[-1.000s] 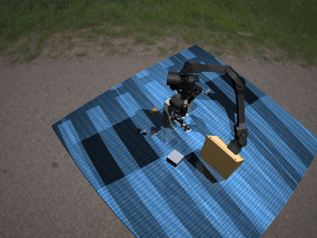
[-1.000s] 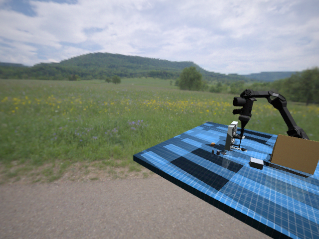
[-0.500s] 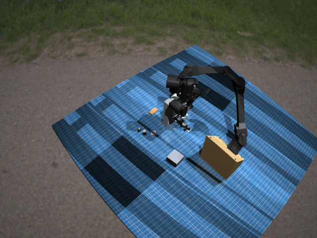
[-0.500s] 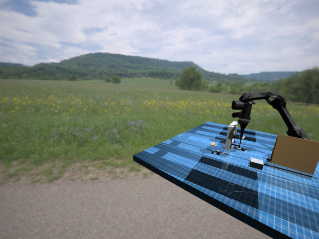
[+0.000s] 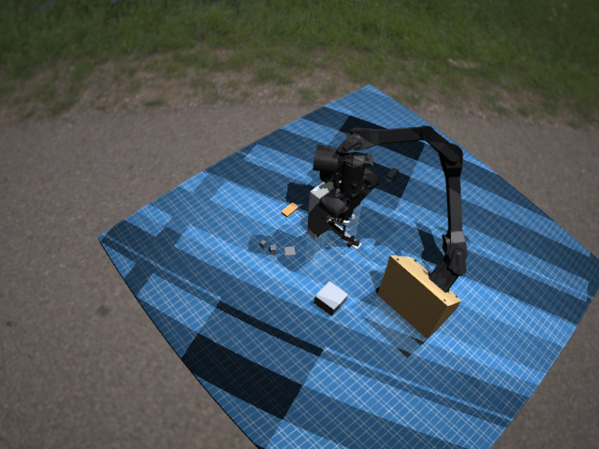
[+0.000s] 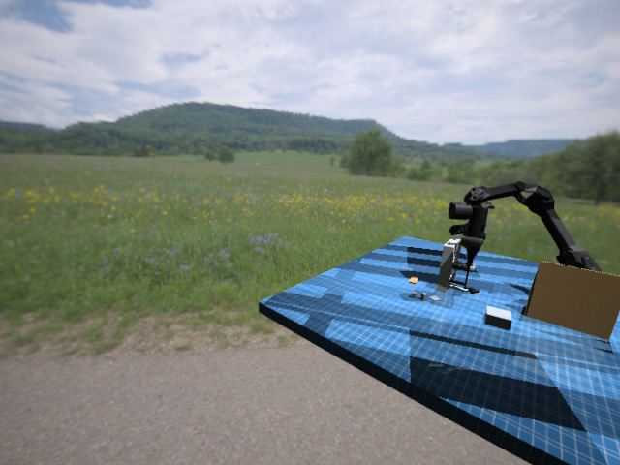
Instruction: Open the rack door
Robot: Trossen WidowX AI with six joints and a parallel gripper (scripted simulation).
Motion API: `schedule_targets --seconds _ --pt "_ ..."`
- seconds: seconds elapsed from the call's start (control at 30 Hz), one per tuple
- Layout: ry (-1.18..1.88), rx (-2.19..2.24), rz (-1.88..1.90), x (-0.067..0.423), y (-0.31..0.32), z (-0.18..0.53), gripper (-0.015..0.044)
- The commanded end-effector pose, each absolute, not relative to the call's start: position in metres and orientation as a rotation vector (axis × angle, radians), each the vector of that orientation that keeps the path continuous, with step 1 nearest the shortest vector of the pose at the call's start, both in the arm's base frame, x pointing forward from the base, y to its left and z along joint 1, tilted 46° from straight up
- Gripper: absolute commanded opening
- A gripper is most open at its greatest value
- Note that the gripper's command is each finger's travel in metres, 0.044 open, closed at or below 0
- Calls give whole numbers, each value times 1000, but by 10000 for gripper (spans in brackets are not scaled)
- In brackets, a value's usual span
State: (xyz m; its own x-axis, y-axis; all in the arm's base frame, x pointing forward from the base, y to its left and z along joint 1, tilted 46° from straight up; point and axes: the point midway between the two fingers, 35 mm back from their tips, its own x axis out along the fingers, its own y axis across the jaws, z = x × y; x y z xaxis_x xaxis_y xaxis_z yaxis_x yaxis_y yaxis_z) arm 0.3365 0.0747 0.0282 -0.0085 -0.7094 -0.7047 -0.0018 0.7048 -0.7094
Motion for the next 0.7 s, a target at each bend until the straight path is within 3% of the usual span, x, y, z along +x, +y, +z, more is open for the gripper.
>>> schedule_targets --seconds 0.0,0.13,0.67 --pt "1488 -623 -615 337 73 27 213" --pt "1488 -623 -615 337 73 27 108" --pt "1488 -623 -615 337 73 27 20"
